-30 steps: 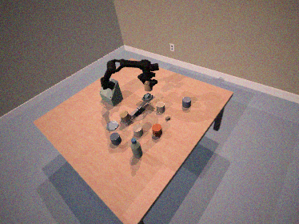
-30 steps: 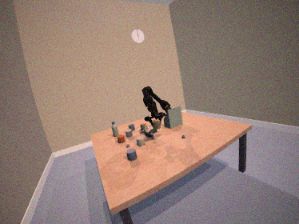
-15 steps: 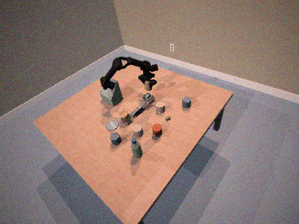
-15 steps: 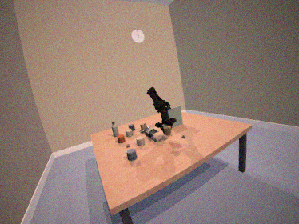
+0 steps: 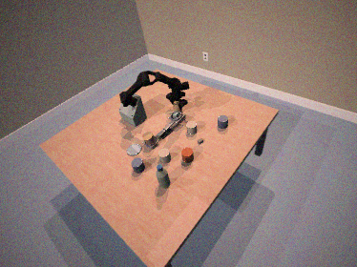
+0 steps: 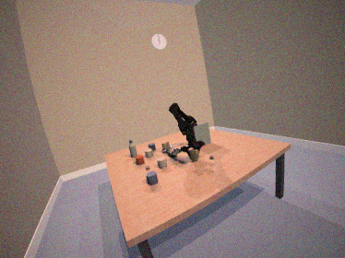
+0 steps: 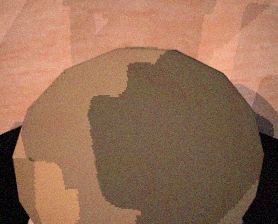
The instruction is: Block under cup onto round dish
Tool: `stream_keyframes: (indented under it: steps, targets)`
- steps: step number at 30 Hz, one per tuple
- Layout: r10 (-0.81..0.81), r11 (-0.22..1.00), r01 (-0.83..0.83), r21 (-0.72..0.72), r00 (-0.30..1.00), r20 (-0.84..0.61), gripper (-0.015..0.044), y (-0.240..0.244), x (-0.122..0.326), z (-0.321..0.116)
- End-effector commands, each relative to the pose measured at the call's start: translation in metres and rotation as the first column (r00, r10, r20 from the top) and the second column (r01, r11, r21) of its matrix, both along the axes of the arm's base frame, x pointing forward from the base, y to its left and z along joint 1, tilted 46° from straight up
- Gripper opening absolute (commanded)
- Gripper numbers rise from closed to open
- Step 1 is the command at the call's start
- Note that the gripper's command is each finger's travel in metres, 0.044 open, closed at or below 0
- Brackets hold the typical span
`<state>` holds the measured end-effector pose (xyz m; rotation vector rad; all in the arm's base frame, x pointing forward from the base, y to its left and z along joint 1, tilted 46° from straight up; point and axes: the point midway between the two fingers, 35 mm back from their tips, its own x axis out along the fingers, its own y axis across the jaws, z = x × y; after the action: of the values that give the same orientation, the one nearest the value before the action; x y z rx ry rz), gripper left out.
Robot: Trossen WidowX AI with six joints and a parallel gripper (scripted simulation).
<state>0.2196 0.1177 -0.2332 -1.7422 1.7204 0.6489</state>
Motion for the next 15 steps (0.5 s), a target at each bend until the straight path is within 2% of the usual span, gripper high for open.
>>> stream_keyframes:
  steps: [1, 10, 15]
  targets:
    - [0.008, 1.000, -0.008, 0.006, 1.000, 0.008, 0.0000, 0.000, 0.003, -0.001]
    - [0.008, 1.000, -0.008, 0.005, 1.000, 0.009, 0.0000, -0.011, 0.004, -0.012]
    - [0.002, 1.000, -0.002, 0.005, 1.000, 0.007, 0.0131, -0.008, 0.003, -0.009]
